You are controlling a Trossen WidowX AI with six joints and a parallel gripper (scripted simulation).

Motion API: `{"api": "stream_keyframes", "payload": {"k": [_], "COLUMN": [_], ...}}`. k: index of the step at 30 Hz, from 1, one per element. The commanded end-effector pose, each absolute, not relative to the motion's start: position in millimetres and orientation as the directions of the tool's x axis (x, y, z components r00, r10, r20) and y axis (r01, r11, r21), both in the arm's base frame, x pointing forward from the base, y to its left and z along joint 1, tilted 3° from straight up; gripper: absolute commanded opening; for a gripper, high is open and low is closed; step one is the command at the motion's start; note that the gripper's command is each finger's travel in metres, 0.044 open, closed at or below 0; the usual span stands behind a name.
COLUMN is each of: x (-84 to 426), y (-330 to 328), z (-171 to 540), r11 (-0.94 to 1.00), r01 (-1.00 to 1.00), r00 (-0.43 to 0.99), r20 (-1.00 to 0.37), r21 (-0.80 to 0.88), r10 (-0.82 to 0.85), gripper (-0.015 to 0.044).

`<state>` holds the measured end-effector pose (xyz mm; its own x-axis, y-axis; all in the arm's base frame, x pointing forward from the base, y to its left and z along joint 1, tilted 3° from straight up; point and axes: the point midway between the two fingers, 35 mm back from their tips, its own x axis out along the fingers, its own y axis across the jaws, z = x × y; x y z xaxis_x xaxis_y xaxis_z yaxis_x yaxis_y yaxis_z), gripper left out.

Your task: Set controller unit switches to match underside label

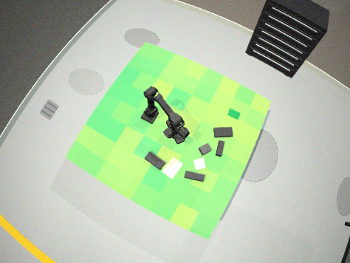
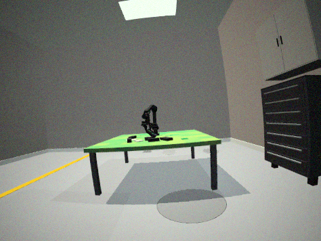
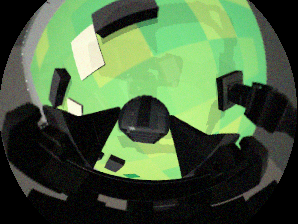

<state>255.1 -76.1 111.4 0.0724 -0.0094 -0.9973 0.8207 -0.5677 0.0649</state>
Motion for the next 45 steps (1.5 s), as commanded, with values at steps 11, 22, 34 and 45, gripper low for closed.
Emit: {"api": "stream_keyframes", "payload": {"k": [11,22,34,45], "x": [251.5,248.9,246.4,244.5], "y": [-74.0,-78.4,-82.8,-86.4], "z": [98.9,92.1,84.3,76.8], "r11": [-0.551,-0.551,-0.551,-0.551], "r01": [0.833,0.833,0.833,0.833], "r00": [0.067,0.067,0.067,0.066], "r20": [-0.998,-0.998,-0.998,-0.998], "r21": [0.046,0.046,0.046,0.046], "r10": [0.019,0.018,0.018,0.017], "gripper": [0.0338,0.0338,0.0338,0.0338]}}
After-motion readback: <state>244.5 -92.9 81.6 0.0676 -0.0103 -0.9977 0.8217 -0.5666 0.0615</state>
